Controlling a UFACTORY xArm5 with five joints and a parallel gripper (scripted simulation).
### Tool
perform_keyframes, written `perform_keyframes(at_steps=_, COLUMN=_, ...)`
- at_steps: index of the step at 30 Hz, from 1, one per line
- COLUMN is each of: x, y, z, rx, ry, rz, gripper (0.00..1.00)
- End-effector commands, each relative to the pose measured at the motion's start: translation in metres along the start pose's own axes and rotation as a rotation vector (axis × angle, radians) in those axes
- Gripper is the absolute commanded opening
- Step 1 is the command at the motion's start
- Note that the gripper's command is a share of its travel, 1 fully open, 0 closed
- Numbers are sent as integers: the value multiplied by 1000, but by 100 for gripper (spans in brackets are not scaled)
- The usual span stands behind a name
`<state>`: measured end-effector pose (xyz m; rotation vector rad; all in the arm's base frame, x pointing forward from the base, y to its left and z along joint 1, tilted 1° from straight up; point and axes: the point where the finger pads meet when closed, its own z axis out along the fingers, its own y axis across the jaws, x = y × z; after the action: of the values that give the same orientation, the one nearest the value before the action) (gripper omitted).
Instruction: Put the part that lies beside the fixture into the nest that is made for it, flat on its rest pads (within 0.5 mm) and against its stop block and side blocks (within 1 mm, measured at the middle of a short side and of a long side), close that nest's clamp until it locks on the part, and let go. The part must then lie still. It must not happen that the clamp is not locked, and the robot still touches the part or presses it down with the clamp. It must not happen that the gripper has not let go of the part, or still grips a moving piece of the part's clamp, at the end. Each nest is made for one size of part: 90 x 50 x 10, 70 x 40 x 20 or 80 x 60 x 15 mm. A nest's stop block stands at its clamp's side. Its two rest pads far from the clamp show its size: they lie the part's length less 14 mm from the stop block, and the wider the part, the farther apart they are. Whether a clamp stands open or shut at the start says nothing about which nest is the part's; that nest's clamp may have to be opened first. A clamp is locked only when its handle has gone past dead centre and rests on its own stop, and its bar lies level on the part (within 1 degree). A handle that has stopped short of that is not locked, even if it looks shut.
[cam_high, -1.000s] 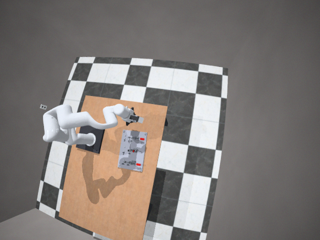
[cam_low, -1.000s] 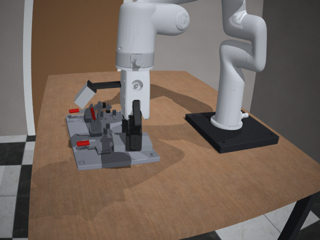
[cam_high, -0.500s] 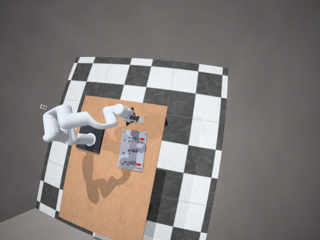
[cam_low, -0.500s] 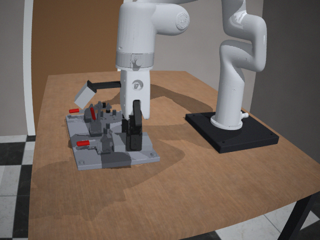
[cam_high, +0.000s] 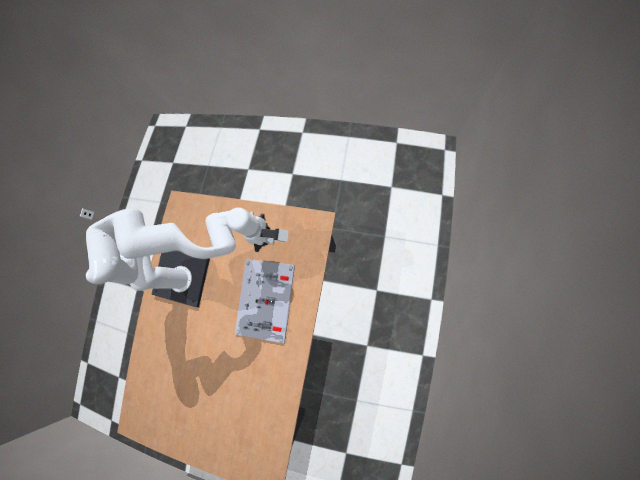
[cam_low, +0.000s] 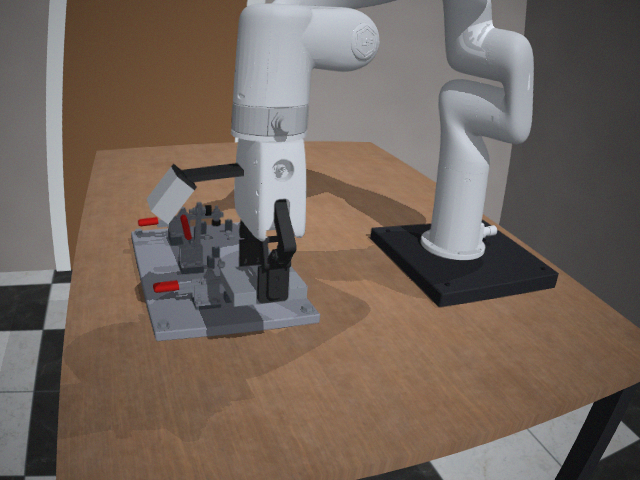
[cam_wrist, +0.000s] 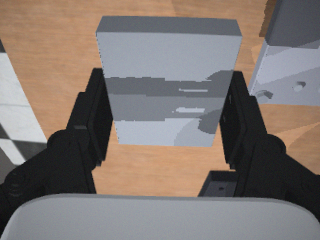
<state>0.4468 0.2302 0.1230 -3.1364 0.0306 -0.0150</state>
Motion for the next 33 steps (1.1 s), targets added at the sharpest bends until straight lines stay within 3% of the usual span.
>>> perform_keyframes(at_steps=1, x=1, y=-1, z=-1, rx=2, ry=4, rz=-1, gripper=0)
perform_keyframes(at_steps=33, x=-36, y=0, z=17, rx=2, ry=3, rz=-1, gripper=0)
